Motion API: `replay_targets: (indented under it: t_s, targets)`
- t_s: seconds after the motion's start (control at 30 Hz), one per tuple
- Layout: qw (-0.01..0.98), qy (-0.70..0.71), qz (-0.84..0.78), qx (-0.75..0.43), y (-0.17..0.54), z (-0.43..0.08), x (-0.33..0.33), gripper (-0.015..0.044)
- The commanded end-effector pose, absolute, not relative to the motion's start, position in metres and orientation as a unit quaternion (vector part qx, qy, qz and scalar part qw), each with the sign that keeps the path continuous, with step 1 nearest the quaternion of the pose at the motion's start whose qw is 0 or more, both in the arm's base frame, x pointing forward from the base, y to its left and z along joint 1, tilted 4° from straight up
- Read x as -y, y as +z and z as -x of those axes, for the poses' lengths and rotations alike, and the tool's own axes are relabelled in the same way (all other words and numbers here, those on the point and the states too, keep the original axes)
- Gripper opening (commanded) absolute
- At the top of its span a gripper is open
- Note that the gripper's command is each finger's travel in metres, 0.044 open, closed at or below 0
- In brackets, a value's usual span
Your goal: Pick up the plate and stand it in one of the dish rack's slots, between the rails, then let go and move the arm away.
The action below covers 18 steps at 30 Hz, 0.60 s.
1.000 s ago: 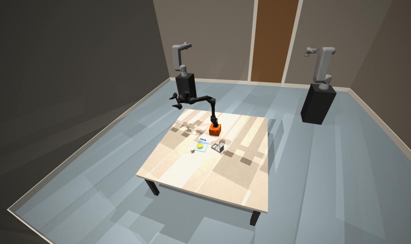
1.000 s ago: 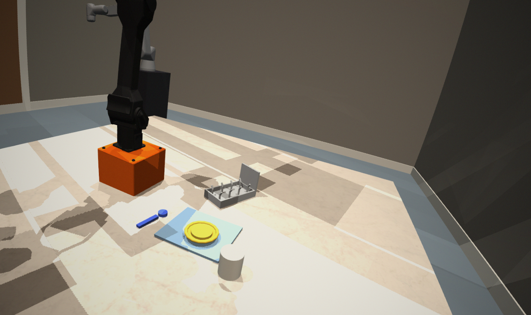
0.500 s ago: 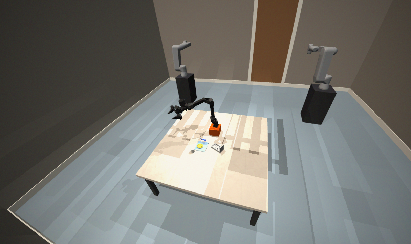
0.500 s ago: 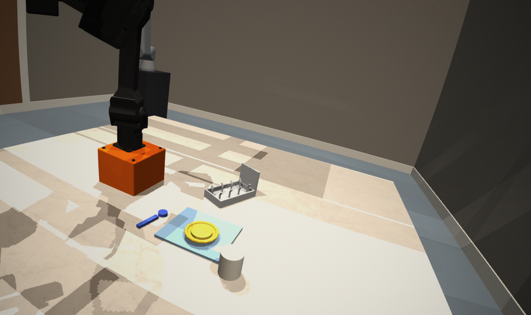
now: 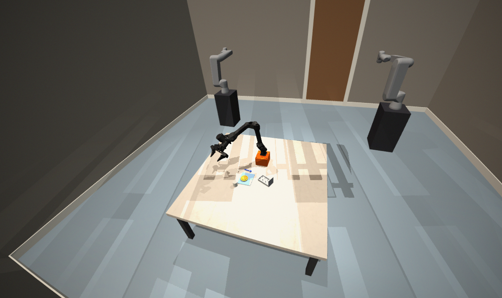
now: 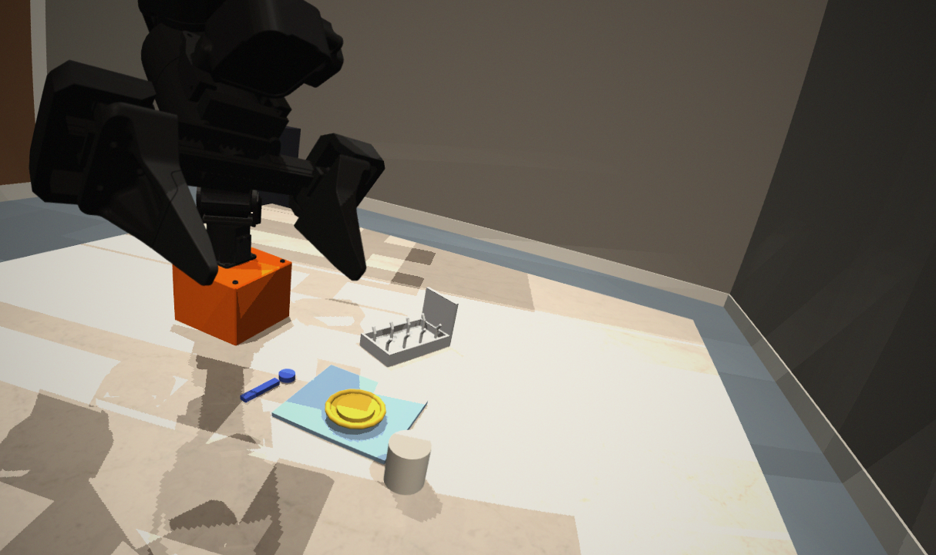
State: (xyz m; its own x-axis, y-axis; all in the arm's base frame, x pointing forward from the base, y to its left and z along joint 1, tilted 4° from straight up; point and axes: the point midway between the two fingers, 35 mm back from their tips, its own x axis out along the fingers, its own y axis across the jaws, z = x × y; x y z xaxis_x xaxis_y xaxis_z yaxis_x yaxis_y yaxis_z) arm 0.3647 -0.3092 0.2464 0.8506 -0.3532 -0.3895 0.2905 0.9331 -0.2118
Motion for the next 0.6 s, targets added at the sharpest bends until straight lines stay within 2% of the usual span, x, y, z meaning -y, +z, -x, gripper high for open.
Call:
replay_targets:
  t_s: [0.0, 0.57]
  targets:
    - [0.954, -0.149, 0.05, -0.255, 0.22, -0.375, 0.289, 0.04]
    - [0.883, -0.068, -0.003, -0.464, 0.107, -0.383, 0.189, 0.04]
